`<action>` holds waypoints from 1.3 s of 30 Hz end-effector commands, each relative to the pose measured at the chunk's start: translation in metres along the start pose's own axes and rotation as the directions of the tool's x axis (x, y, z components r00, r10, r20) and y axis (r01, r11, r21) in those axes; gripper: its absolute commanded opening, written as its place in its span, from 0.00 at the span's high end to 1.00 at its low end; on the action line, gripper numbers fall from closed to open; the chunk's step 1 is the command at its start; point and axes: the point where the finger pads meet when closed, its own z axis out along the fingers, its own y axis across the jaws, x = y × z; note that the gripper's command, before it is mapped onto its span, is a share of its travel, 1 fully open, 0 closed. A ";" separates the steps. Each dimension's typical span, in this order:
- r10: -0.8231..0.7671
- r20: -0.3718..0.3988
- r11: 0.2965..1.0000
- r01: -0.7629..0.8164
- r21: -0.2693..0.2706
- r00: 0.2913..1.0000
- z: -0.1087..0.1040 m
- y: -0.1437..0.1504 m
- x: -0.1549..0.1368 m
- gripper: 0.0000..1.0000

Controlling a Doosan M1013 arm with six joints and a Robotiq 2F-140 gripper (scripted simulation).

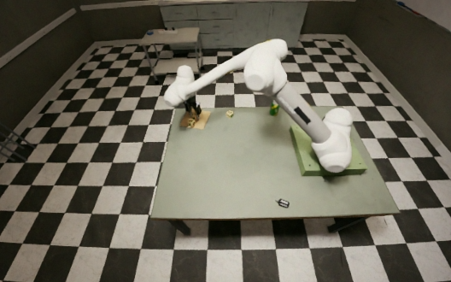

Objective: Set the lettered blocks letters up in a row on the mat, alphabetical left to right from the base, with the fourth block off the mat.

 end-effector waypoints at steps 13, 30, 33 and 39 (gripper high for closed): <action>0.000 0.000 1.000 0.000 -0.002 1.000 -0.040 0.001 0.000 0.56; 0.000 0.000 1.000 0.000 -0.002 1.000 -0.092 0.000 0.000 0.56; 0.000 0.000 1.000 0.000 -0.002 1.000 -0.092 0.000 0.000 0.56; 0.000 0.000 1.000 0.000 -0.002 1.000 -0.092 0.000 0.000 0.00</action>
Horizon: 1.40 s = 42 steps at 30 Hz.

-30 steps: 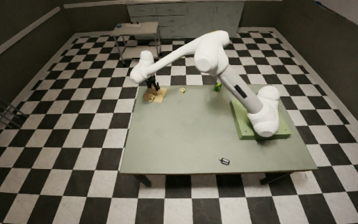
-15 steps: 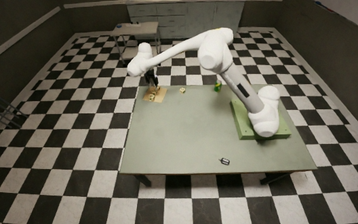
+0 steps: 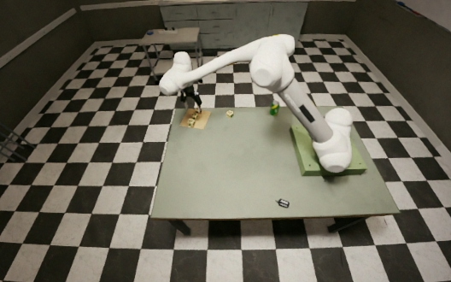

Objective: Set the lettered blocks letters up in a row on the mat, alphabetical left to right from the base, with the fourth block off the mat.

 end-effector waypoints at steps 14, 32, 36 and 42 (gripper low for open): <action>0.000 0.000 1.000 0.000 -0.002 1.000 -0.002 0.000 0.000 0.00; 0.000 0.000 1.000 0.000 -0.002 1.000 -0.043 0.000 0.000 0.00; 0.000 0.000 1.000 0.000 -0.002 1.000 -0.059 0.000 0.000 0.00; 0.000 0.000 1.000 0.000 -0.002 1.000 -0.073 0.000 0.000 0.00</action>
